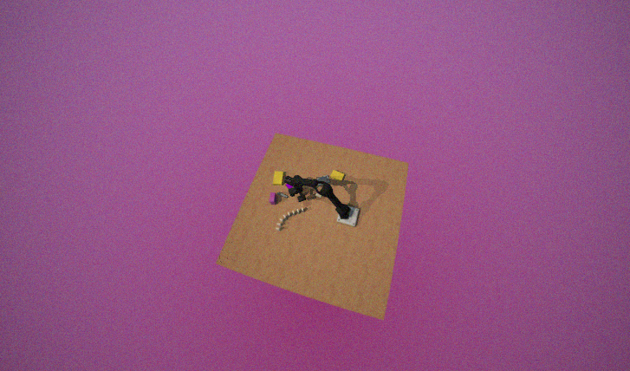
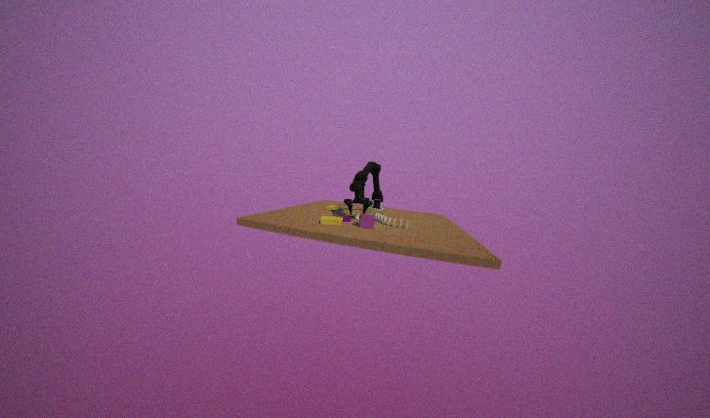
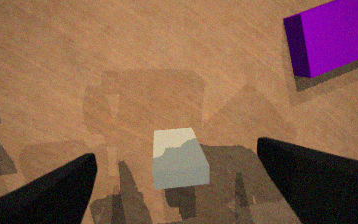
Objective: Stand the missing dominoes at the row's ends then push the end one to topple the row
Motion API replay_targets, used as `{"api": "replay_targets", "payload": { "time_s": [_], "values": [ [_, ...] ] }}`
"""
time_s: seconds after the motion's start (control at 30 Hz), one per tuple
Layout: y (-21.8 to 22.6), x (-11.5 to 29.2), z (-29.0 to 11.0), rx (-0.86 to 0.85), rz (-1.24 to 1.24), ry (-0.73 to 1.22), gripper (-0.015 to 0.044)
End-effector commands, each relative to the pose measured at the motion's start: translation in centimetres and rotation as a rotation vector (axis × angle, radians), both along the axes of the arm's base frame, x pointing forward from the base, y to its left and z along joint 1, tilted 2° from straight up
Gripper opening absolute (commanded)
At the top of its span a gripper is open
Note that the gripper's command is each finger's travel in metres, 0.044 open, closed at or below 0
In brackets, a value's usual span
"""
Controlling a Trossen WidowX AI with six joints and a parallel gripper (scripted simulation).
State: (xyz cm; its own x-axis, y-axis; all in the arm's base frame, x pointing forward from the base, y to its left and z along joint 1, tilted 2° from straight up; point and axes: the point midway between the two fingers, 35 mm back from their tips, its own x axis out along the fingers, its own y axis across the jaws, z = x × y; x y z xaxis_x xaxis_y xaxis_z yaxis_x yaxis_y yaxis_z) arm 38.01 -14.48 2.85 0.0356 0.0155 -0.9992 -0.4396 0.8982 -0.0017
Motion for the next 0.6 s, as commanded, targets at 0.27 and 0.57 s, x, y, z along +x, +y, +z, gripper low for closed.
{"api": "replay_targets", "payload": {
  "time_s": [0.27,0.57],
  "values": [
    [0.04,-0.21,-0.6,-0.001,0.002,0.009,0.023],
    [0.04,-0.21,-0.6,-0.001,0.002,0.009,0.0107]
  ]
}}
